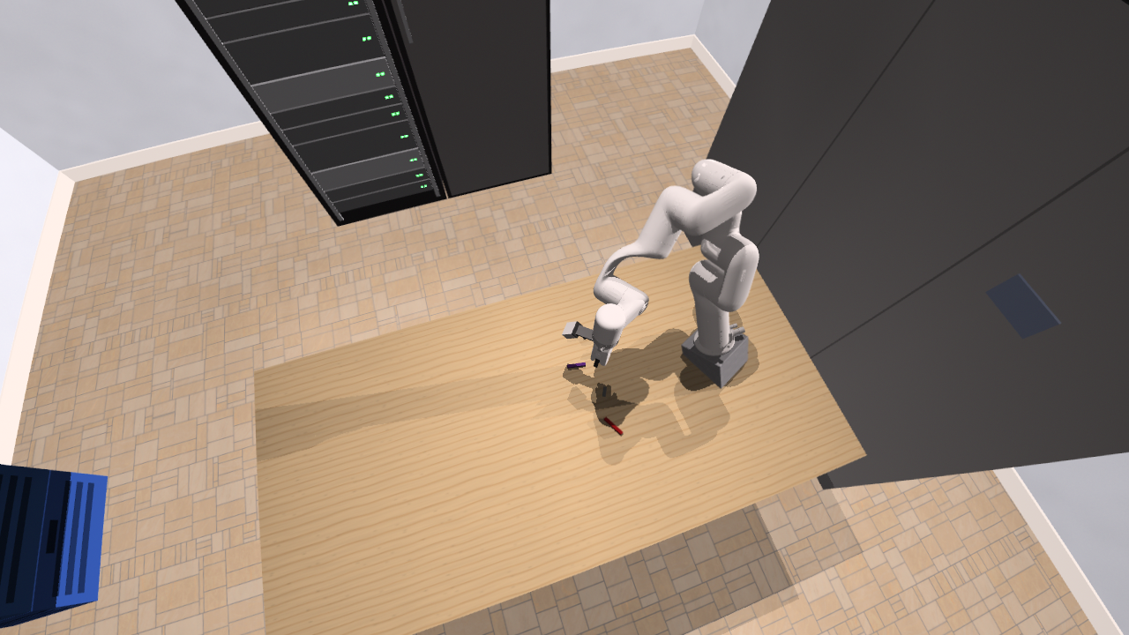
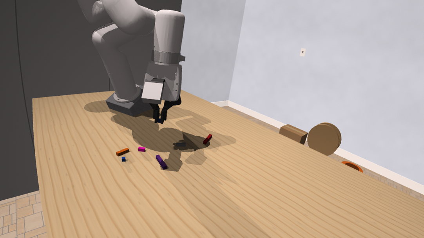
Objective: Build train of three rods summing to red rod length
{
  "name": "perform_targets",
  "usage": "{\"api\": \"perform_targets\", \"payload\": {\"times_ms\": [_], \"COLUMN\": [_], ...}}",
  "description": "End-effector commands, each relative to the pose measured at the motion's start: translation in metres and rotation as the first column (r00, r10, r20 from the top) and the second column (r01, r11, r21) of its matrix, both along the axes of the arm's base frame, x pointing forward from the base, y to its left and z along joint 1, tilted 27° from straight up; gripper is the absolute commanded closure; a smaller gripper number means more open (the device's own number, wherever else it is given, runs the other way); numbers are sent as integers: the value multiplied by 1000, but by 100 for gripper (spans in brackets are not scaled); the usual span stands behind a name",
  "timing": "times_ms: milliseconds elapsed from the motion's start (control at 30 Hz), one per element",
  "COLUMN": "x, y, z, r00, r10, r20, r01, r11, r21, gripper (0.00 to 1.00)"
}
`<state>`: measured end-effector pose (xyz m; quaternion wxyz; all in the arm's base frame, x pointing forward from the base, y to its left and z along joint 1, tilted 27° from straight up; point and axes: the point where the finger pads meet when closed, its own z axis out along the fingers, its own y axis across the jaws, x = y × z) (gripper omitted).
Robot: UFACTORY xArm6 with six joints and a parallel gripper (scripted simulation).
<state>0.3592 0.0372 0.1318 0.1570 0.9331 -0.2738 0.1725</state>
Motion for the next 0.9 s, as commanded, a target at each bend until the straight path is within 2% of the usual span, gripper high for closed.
{"api": "perform_targets", "payload": {"times_ms": [0,433,867], "x": [4,5,15], "y": [1,0,-16], "z": [5,2,-34], "r00": [1000,1000,1000], "r10": [7,7,7], "r20": [7,6,6], "r01": [-7,-7,-7], "r11": [1000,1000,1000], "r21": [8,8,8], "gripper": [96,96,96]}}
